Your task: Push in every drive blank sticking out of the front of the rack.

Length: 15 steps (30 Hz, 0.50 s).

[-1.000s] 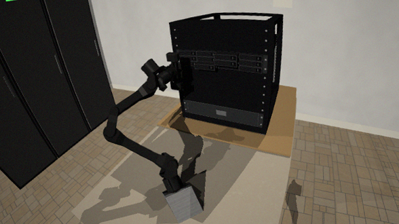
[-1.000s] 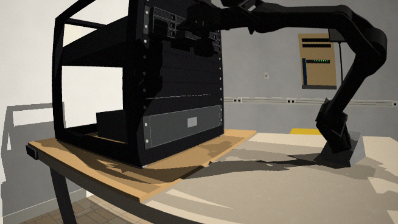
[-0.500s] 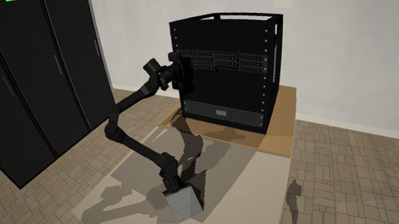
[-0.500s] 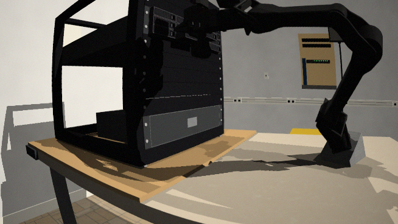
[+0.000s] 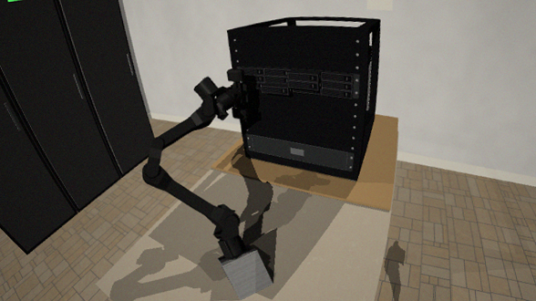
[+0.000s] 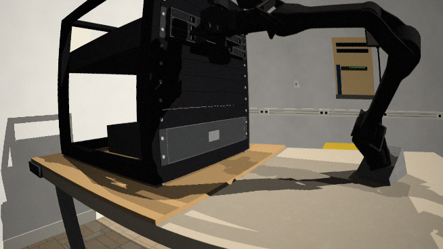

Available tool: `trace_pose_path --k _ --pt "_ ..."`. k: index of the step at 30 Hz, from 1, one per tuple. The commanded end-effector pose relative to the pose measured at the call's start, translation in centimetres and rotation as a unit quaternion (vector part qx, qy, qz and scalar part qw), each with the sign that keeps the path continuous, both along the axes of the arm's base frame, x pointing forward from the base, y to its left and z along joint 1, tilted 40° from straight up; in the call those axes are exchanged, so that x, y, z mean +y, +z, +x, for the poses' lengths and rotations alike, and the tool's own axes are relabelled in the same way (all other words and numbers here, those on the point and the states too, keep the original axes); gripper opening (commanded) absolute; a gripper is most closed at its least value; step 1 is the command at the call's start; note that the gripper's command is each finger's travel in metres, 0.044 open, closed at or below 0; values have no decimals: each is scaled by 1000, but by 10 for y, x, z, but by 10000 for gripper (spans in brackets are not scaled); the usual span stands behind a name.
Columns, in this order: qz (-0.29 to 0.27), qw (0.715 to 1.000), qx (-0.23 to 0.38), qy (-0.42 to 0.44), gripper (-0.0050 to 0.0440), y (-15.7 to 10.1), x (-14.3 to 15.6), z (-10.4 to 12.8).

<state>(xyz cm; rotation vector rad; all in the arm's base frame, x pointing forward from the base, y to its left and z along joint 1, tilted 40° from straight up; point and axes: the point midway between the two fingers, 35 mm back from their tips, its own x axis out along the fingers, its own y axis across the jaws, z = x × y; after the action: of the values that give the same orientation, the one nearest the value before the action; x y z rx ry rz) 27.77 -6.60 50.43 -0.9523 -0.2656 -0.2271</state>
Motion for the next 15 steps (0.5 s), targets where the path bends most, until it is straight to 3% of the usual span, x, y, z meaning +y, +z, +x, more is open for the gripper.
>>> trace_pose_path --k 1,15 --pt "-7 1000 -12 -2 -50 10 2 -5" --pt "-7 1000 -12 -2 -50 14 1 5"
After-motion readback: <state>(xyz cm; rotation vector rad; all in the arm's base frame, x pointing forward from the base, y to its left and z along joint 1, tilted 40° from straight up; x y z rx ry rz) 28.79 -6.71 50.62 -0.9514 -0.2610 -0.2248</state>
